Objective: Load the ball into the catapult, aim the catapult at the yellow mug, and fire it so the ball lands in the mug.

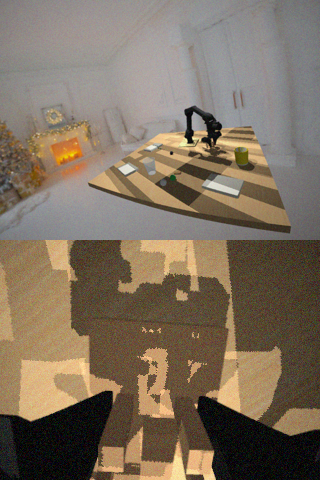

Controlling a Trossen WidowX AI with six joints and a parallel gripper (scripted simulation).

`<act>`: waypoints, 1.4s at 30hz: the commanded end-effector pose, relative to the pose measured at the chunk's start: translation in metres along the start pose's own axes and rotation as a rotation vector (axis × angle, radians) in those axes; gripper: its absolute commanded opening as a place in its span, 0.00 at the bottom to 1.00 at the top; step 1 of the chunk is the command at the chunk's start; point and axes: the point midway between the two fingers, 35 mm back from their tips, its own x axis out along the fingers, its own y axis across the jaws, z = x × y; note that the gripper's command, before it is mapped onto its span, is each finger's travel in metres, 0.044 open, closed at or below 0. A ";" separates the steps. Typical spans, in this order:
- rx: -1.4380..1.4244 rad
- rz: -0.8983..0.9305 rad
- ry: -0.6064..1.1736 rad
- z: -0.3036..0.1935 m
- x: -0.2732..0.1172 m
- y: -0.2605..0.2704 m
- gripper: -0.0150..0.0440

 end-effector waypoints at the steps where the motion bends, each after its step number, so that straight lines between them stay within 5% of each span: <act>1: -0.002 -0.001 0.001 0.000 0.007 0.000 0.25; 18: 0.002 0.000 0.001 -0.001 0.019 0.000 0.25; 35: 0.002 0.000 0.001 0.002 -0.001 0.000 1.00; 42: 0.001 0.000 0.002 -0.001 -0.080 0.000 1.00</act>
